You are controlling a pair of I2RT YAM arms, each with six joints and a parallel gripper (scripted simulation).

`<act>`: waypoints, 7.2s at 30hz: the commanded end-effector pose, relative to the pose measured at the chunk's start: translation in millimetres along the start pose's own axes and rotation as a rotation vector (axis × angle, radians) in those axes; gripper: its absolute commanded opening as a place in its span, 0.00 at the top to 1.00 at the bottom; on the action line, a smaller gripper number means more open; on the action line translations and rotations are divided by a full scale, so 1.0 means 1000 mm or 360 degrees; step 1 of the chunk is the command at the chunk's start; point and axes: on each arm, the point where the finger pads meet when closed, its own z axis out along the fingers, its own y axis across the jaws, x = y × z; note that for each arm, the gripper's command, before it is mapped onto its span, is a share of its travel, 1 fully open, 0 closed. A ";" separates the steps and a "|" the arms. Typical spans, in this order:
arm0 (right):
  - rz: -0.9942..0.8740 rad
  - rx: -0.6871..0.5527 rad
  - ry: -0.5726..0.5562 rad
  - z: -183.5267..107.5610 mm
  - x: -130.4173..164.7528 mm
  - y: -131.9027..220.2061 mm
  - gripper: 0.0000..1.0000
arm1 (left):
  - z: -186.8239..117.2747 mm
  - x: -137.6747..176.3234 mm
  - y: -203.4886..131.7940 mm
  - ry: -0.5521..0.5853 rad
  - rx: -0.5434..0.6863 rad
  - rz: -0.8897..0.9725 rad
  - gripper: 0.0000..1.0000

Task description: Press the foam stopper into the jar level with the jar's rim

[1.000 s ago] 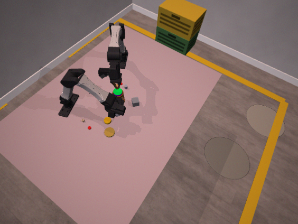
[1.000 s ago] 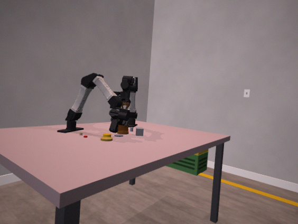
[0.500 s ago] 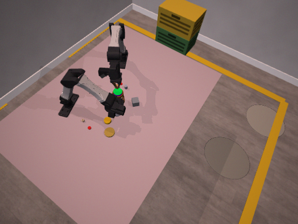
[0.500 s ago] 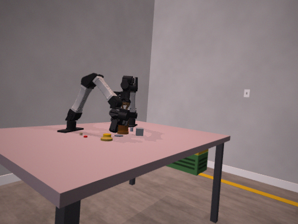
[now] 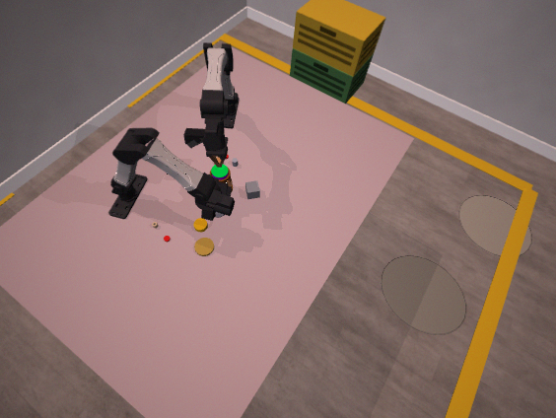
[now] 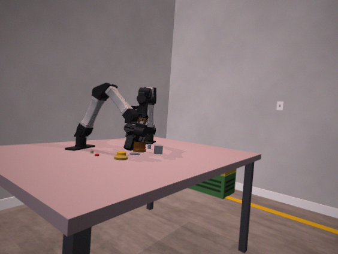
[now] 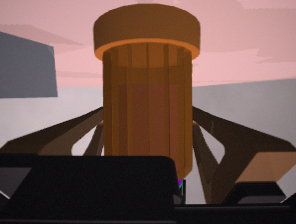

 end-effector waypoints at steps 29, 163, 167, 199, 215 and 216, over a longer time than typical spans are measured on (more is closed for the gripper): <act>-0.0171 -0.0086 0.0016 -0.013 0.020 0.015 0.36 | 0.017 -0.002 -0.001 0.0008 -0.0044 0.0004 1.00; -0.0171 -0.0086 0.0016 -0.013 0.020 0.015 0.36 | -0.010 0.001 0.011 0.0013 -0.0032 0.0005 1.00; -0.0171 -0.0086 0.0016 -0.013 0.020 0.015 0.36 | -0.019 0.001 0.012 0.0013 -0.0062 0.0006 1.00; -0.0171 -0.0087 0.0016 -0.013 0.019 0.015 0.36 | -0.011 -0.002 0.006 -0.0003 -0.0075 0.0012 1.00; -0.0171 -0.0087 0.0016 -0.013 0.019 0.015 0.36 | 0.007 -0.003 0.001 -0.0005 -0.0068 0.0005 1.00; -0.0171 -0.0087 0.0016 -0.013 0.019 0.015 0.36 | 0.006 -0.003 0.002 -0.0005 -0.0077 0.0004 1.00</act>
